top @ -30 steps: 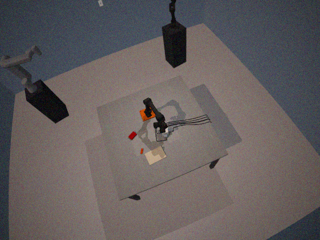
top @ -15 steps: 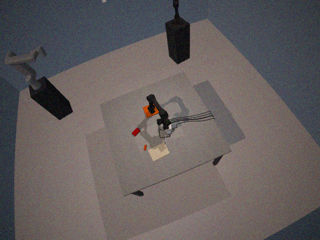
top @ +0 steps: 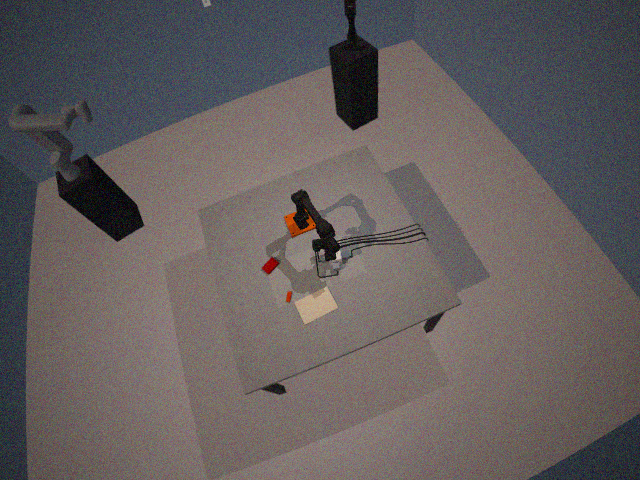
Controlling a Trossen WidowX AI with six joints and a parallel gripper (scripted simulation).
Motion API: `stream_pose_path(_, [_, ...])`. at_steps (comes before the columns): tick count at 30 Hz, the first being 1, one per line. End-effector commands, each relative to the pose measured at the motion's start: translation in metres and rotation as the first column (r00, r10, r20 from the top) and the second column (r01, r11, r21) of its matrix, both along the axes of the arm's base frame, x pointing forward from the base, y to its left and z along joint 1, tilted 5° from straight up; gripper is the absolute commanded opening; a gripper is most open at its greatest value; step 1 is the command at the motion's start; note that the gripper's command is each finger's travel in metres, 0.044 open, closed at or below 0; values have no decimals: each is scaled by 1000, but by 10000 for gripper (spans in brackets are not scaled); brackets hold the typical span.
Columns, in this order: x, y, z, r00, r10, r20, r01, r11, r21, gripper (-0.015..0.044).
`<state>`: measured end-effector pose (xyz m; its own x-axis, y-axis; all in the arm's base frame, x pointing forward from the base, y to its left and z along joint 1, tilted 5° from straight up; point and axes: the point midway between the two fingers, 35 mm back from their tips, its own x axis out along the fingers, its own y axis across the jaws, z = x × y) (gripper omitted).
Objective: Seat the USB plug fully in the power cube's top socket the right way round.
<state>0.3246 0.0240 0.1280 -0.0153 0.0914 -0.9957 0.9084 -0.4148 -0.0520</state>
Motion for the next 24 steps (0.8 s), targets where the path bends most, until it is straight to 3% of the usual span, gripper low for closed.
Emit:
stream_pose_path(1, [0, 1, -1, 1000, -6, 1, 6, 1000, 8, 0])
stream_pose_path(24, [0, 1, -4, 1000, -6, 1, 6, 1000, 8, 0])
